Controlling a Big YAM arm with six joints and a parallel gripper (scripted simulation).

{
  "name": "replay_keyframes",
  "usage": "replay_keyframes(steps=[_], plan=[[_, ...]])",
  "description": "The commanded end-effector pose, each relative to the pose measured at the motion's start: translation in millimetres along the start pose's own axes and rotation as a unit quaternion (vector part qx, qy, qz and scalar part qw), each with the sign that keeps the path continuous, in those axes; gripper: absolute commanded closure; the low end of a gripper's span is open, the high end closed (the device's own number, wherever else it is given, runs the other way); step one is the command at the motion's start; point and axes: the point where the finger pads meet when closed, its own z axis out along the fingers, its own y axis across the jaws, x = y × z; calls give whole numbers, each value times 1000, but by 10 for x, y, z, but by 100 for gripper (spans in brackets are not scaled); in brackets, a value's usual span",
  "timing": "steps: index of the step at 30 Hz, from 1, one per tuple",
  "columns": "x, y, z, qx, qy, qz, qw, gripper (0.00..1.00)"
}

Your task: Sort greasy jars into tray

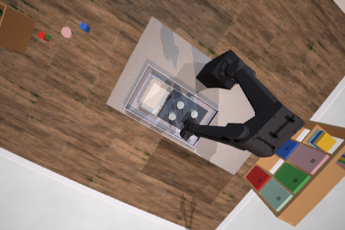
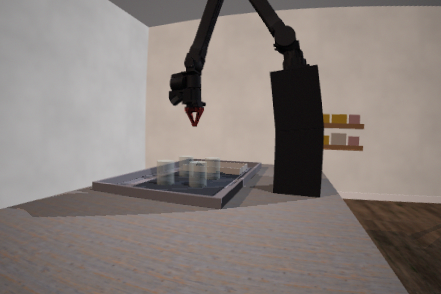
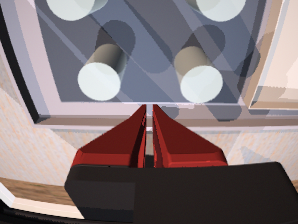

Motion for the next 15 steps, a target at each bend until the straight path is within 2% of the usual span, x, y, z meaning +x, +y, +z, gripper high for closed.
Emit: replay_keyframes(steps=[1, 13, 15], plan=[[-177, 18, -126, 2, -19, 3, 1000, 100], [-177, 18, -126, 2, -19, 3, 1000, 100], [-183, 17, 31, 2, -19, 3, 1000, 100]])
